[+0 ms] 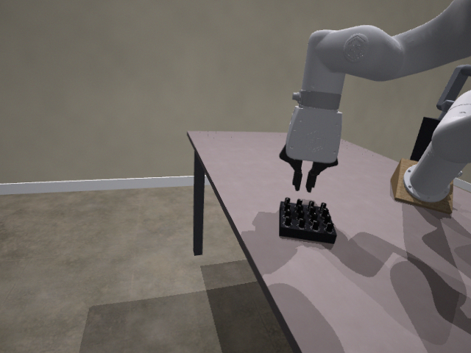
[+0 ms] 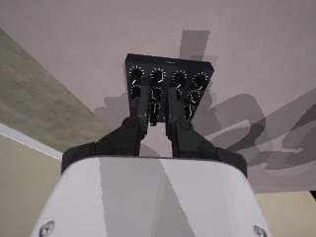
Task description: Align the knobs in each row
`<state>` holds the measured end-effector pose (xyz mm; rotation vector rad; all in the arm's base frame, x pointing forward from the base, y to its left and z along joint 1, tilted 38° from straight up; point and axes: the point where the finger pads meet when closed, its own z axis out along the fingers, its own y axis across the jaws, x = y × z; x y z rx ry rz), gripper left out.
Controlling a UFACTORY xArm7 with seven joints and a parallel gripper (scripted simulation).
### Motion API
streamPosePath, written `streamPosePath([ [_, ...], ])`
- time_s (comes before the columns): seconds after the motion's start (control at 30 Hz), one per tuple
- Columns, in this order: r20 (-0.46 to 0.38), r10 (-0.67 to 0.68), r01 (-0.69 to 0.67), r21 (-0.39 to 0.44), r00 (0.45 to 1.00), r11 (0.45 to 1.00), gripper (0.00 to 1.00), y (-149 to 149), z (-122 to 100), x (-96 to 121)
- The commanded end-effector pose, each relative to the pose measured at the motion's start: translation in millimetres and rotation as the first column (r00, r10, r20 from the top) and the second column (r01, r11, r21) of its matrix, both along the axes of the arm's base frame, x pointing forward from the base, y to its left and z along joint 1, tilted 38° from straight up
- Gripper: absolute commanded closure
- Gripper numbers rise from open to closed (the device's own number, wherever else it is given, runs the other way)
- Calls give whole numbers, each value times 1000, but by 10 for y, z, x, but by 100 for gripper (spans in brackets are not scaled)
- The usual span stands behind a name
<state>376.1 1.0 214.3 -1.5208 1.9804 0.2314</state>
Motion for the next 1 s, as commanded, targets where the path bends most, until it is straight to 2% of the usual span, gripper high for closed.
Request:
streamPosePath([
  [0.0, 3, -2, 2, -1, 1000, 1000, 81, -11, 12, 6],
  [0.37, -26, -48, 49, 20, 999, 999, 81, -15, 18, 3],
  [0.47, -84, -134, 139, 57, 988, 989, 81, -23, 30, -1],
  [0.67, -200, -285, 310, 110, 937, 944, 81, -38, 53, -11],
  [0.87, -315, -409, 468, 140, 856, 872, 81, -51, 72, -20],
  [0.93, -315, -409, 468, 140, 856, 872, 81, -51, 72, -20],
  [0.97, -362, -453, 530, 146, 815, 835, 81, -57, 80, -24],
])
